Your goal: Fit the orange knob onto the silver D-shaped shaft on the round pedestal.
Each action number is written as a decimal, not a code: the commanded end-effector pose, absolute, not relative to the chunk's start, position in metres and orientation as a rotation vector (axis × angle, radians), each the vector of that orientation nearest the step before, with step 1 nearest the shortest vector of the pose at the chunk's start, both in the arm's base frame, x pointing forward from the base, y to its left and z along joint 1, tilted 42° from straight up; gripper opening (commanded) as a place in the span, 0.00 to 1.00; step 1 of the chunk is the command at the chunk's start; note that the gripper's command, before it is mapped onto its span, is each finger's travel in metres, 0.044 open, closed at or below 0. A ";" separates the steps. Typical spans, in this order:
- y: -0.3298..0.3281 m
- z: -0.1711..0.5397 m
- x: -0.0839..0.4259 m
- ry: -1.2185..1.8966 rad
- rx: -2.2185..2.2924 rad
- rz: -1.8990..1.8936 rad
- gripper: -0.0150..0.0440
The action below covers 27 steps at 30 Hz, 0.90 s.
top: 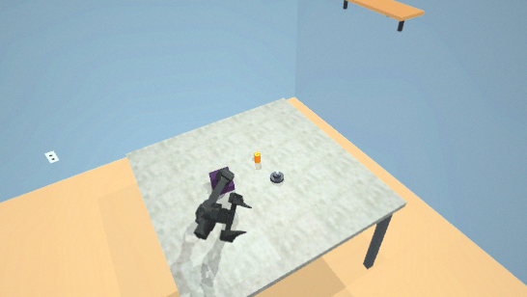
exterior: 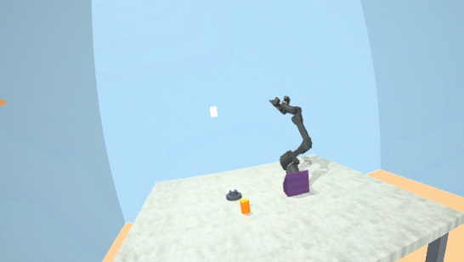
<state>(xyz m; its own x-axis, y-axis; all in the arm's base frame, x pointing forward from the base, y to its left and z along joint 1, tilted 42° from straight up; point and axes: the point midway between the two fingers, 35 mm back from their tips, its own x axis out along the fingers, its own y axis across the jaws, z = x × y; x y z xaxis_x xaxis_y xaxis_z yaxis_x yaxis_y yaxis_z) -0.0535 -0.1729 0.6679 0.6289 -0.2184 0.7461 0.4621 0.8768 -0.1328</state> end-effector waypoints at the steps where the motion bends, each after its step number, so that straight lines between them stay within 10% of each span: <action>1: -0.132 0.670 -0.011 -0.743 -0.393 -0.296 1.00; 27: 0.123 0.560 0.222 -0.198 -0.575 0.241 1.00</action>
